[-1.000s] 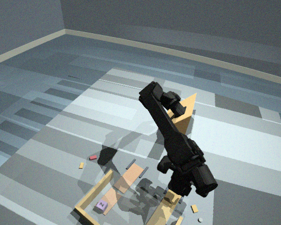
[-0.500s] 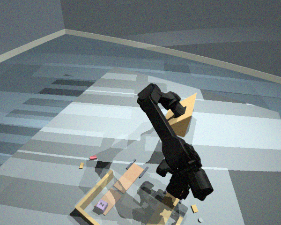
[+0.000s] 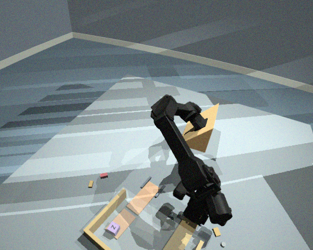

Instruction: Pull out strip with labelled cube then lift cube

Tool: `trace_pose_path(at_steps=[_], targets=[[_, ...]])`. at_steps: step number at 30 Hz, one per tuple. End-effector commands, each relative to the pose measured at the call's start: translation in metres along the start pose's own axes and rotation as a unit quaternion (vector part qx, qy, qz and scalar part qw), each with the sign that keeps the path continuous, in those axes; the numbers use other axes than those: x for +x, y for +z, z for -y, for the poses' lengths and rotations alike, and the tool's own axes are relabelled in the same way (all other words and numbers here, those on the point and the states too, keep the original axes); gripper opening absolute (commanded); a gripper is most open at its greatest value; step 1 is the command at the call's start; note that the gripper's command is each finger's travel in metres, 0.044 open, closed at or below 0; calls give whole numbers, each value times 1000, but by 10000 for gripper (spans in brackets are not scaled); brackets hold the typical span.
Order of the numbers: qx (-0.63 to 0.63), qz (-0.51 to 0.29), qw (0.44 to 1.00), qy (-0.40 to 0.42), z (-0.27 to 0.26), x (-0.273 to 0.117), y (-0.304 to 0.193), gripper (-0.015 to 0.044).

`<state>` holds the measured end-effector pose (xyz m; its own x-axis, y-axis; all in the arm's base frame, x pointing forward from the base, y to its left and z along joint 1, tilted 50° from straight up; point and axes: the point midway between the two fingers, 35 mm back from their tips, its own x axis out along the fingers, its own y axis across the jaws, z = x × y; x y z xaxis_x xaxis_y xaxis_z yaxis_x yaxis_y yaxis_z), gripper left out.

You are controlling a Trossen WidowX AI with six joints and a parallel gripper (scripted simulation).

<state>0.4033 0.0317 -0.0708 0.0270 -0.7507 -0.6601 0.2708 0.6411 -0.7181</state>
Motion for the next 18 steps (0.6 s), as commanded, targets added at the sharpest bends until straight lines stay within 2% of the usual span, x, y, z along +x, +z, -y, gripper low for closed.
trace_pose_path(at_steps=[1, 18], targets=[[-3, 1, 1000, -2, 0, 6, -1, 0], [-3, 1, 1000, -3, 3, 23, -3, 0]])
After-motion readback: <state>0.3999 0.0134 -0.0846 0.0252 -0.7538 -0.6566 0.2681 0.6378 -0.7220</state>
